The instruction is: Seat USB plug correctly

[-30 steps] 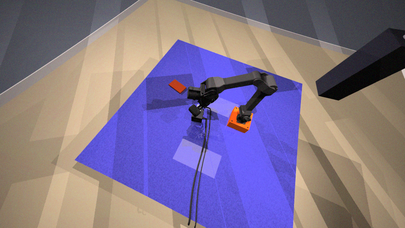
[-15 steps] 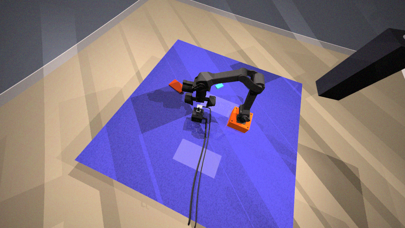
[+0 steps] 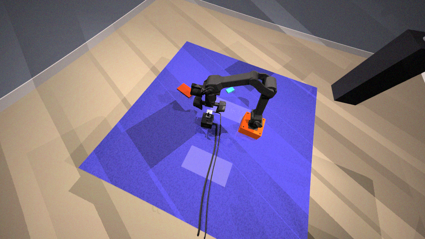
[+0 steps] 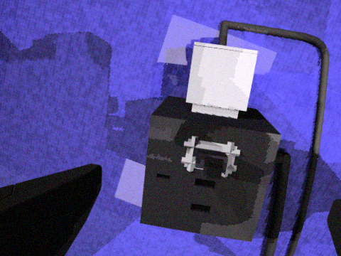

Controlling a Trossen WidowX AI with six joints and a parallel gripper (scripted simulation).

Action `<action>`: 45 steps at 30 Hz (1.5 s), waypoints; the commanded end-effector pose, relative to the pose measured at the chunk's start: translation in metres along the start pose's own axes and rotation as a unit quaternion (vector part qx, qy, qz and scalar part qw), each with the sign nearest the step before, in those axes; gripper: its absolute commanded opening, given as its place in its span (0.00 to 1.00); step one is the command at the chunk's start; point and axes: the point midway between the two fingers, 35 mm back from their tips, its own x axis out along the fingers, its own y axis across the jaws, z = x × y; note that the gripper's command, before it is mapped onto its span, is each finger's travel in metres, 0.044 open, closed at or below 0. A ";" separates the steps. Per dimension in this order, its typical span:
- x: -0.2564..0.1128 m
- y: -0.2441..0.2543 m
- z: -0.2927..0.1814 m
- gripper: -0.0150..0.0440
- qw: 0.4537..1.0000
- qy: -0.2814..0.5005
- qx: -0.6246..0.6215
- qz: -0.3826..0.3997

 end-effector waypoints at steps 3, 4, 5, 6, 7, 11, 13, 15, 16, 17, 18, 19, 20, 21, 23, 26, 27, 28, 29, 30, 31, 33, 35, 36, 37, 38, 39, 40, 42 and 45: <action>0.006 0.000 -0.001 1.00 1.000 0.003 0.004 -0.001; 0.007 0.000 -0.001 1.00 1.000 0.003 0.004 -0.001; 0.008 0.000 -0.001 1.00 1.000 0.003 0.004 -0.001; 0.009 0.000 -0.001 1.00 1.000 0.003 0.004 -0.001; 0.010 0.000 -0.001 1.00 1.000 0.003 0.004 -0.001; 0.014 0.000 -0.001 1.00 1.000 0.003 0.004 -0.001; 0.016 0.000 -0.001 1.00 1.000 0.003 0.004 -0.001; 0.018 0.000 -0.001 1.00 1.000 0.003 0.004 -0.001; 0.019 0.000 -0.001 1.00 1.000 0.003 0.004 -0.001; 0.020 0.000 -0.001 1.00 1.000 0.003 0.004 -0.001; 0.021 0.000 -0.001 1.00 1.000 0.003 0.004 -0.001; 0.022 0.000 -0.001 1.00 1.000 0.003 0.004 -0.001; 0.023 0.000 -0.001 1.00 1.000 0.003 0.004 -0.001; 0.024 0.000 -0.001 1.00 1.000 0.003 0.004 -0.001; 0.026 0.000 -0.001 1.00 1.000 0.003 0.004 -0.001; 0.028 0.000 -0.001 1.00 1.000 0.003 0.004 -0.001; 0.028 0.000 -0.001 1.00 1.000 0.003 0.004 -0.001; 0.028 0.000 -0.001 1.00 1.000 0.003 0.004 -0.001; 0.028 0.000 -0.001 1.00 1.000 0.003 0.004 -0.001; 0.026 0.000 0.000 0.96 1.000 0.000 0.002 0.000; 0.026 0.000 0.000 0.91 1.000 0.000 0.002 0.000; 0.026 0.000 0.000 0.82 1.000 0.000 0.002 0.000; 0.026 0.000 0.000 0.73 1.000 0.000 0.002 0.000; 0.026 0.000 0.000 0.69 1.000 0.000 0.002 0.000; 0.026 0.000 0.000 0.64 1.000 0.000 0.002 0.000; 0.026 0.000 0.000 0.60 1.000 0.000 0.002 0.000; 0.026 0.000 0.000 0.56 1.000 0.000 0.002 0.000; 0.026 0.000 0.000 0.51 1.000 0.000 0.002 0.000; 0.026 0.000 0.000 0.42 1.000 0.000 0.002 0.000; 0.026 0.000 0.000 0.29 1.000 0.000 0.002 0.000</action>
